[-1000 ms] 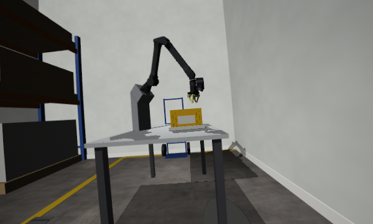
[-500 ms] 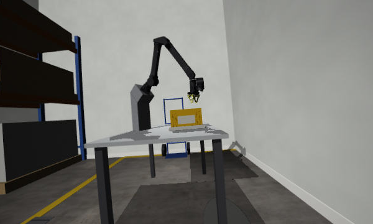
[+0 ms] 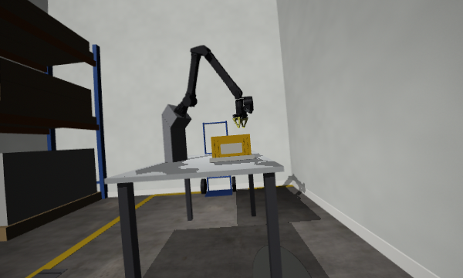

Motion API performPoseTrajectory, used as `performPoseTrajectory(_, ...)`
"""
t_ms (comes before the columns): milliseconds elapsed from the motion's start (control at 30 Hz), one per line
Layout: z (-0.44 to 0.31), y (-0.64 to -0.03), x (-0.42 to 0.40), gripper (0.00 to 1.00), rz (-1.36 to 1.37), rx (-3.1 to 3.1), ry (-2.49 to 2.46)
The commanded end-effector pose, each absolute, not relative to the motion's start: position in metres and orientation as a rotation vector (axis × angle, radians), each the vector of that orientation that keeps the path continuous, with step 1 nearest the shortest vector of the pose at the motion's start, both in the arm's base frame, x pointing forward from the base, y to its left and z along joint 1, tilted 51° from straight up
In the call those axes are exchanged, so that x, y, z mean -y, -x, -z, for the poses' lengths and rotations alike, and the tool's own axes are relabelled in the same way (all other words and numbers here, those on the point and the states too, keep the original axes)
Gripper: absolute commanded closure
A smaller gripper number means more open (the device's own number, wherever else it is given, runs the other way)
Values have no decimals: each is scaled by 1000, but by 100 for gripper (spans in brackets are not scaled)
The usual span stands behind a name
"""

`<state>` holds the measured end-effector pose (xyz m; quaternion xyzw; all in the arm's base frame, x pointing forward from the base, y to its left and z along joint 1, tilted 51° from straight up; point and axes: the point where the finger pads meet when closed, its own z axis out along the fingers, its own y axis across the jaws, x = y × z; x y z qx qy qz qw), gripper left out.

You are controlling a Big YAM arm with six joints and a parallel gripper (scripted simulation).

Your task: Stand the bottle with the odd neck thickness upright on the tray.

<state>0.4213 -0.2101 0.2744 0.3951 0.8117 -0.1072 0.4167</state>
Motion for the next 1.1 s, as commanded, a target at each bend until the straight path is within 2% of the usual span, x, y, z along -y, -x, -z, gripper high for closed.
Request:
performPoseTrajectory(0,-282,-431,213,39,267,-2029,-975)
performPoseTrajectory(1067,-266,-451,236,39,273,-2014,-983)
